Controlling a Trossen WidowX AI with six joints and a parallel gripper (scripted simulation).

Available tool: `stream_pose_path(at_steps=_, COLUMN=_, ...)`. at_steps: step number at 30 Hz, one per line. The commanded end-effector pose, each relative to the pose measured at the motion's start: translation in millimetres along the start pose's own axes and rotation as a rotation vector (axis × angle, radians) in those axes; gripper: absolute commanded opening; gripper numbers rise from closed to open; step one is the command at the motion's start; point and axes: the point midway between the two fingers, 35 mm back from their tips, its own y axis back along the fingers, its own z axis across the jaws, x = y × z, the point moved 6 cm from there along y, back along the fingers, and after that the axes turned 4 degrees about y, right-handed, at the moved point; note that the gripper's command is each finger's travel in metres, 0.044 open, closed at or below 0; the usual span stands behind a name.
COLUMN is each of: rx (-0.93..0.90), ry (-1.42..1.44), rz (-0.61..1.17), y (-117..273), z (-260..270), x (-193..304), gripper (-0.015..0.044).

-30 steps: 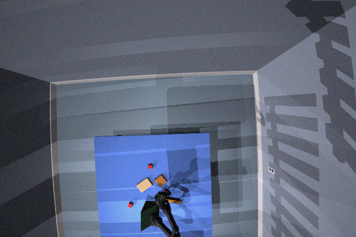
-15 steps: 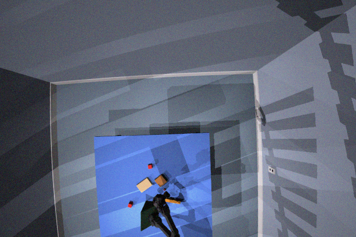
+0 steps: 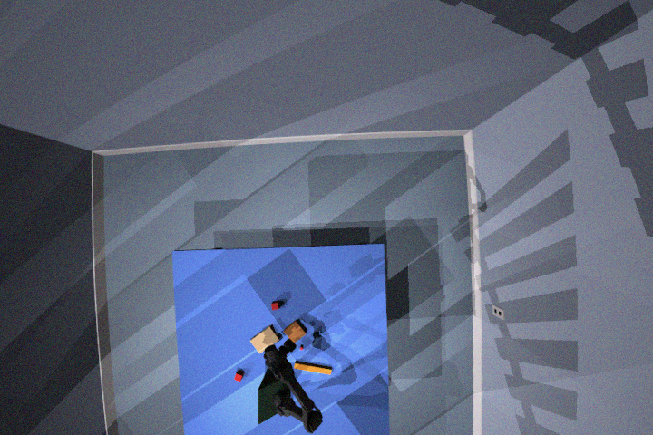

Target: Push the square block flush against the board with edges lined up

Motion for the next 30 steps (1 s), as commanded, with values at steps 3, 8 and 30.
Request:
stream_pose_path(at_steps=3, rx=-0.013, ry=-0.043, rz=0.005, y=-1, z=21, x=-69, gripper=0.0)
stream_pose_path(at_steps=8, rx=-0.011, ry=-0.096, rz=0.016, y=-7, z=56, x=-129, gripper=0.0)
stream_pose_path(at_steps=30, rx=0.005, ry=-0.158, rz=0.035, y=-77, z=109, x=-183, gripper=0.0)
